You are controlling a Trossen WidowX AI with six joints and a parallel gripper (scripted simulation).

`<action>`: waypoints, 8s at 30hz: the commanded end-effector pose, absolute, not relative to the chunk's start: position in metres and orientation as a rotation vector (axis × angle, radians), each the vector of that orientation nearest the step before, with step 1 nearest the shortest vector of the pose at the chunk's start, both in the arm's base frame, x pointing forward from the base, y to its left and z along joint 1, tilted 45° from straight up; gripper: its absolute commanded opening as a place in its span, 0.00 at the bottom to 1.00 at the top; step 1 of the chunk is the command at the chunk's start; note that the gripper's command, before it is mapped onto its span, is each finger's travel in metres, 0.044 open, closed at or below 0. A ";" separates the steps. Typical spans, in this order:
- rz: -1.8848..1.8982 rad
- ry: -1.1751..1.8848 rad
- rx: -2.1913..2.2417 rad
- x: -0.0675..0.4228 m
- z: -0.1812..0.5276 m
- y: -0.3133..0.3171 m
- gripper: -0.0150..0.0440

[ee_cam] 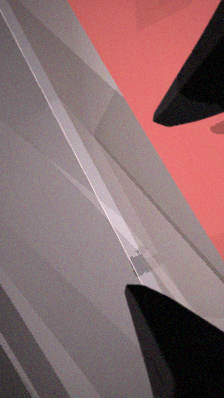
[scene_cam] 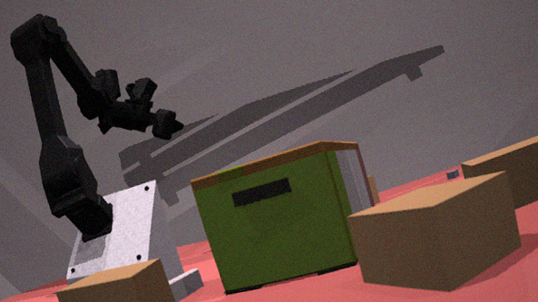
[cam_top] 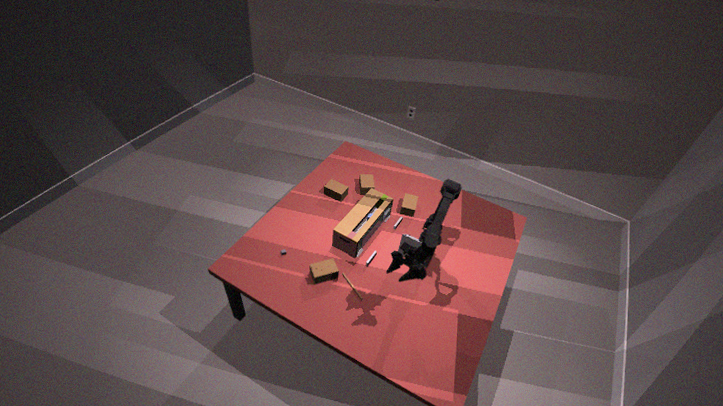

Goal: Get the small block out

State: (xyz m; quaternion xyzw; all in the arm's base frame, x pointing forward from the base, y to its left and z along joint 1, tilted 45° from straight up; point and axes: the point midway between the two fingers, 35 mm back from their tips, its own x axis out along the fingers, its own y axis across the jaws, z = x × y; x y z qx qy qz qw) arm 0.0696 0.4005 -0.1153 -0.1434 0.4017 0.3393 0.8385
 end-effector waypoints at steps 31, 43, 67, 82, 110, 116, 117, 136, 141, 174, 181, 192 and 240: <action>-0.635 1.033 0.495 0.316 0.012 0.151 0.93; -1.457 0.788 0.981 0.279 0.101 -0.025 0.93; -1.504 0.764 1.008 0.273 0.094 -0.049 0.93; -1.503 0.763 1.008 0.271 0.079 -0.069 0.93; -1.506 0.766 1.007 0.266 0.054 -0.082 0.93; -1.506 0.767 1.007 0.268 0.044 -0.073 0.93; -1.506 0.768 1.007 0.269 0.042 -0.071 0.93; -1.506 0.769 1.008 0.276 0.013 -0.043 0.93; -1.505 0.769 1.009 0.277 0.006 -0.035 0.93; -1.503 0.771 1.013 0.290 -0.045 0.015 0.93; -1.503 0.771 1.014 0.292 -0.056 0.025 0.93; -1.502 0.772 1.015 0.296 -0.071 0.041 0.93; 0.016 1.542 -1.040 0.278 -0.049 0.121 0.74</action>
